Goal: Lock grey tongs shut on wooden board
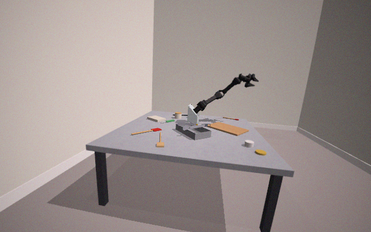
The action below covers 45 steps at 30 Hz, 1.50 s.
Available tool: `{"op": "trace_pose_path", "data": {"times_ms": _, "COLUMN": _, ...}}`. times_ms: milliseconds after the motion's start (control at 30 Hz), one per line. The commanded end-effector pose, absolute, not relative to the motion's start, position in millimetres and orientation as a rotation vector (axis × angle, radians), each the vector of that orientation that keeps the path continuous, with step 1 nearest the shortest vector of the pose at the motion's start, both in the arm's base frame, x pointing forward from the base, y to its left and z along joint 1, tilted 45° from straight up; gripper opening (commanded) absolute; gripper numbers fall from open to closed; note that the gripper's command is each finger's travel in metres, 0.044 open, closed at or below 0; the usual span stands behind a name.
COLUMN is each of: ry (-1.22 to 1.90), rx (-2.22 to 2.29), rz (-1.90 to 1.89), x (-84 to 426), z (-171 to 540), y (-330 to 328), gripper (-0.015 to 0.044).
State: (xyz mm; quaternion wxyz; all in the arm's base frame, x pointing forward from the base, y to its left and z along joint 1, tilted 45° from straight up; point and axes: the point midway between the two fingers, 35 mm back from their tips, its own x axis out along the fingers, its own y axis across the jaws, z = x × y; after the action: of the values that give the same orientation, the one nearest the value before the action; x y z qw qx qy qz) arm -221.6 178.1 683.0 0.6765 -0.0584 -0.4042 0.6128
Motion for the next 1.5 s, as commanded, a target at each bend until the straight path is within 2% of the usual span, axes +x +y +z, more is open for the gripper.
{"op": "trace_pose_path", "data": {"times_ms": 0, "ry": -0.909, "rx": -0.131, "rz": 1.378, "x": -222, "z": 683, "y": 178, "gripper": 0.0426}}
{"op": "trace_pose_path", "data": {"times_ms": 33, "ry": -0.907, "rx": -0.125, "rz": 1.377, "x": -219, "z": 684, "y": 177, "gripper": 0.044}}
{"op": "trace_pose_path", "data": {"times_ms": 633, "ry": -0.886, "rx": 0.056, "rz": 1.341, "x": -175, "z": 708, "y": 157, "gripper": 0.044}}
{"op": "trace_pose_path", "data": {"times_ms": 1467, "ry": -0.753, "rx": 0.369, "rz": 1.171, "x": -42, "z": 735, "y": 119, "gripper": 0.044}}
